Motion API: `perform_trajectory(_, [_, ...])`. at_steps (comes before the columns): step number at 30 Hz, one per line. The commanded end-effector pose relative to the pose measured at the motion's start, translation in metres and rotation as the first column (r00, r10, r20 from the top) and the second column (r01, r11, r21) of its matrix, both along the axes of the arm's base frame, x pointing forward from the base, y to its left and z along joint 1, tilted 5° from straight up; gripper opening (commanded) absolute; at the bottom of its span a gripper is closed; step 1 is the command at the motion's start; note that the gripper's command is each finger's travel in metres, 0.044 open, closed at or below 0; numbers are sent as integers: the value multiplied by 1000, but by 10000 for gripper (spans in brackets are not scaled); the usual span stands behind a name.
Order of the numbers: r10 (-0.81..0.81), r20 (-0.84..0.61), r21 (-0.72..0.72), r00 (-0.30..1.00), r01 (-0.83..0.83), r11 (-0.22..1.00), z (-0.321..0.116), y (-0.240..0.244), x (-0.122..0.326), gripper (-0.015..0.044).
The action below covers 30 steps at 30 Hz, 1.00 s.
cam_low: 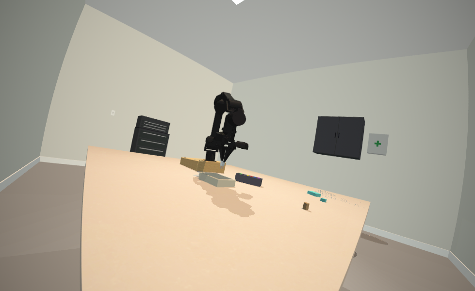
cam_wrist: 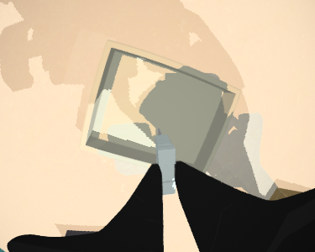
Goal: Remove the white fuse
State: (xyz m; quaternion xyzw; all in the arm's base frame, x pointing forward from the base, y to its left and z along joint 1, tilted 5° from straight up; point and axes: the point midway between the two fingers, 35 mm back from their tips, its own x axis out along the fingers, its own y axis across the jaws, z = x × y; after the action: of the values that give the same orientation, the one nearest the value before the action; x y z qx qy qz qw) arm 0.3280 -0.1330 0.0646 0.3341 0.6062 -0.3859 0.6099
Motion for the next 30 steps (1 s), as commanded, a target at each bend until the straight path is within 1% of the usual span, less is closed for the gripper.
perform_trajectory(1, [3, 0, -4, 1000, -3, 1000, 2, -14, 0, 0])
perform_trajectory(30, [3, 0, -4, 1000, -3, 1000, -38, -17, -2, 0])
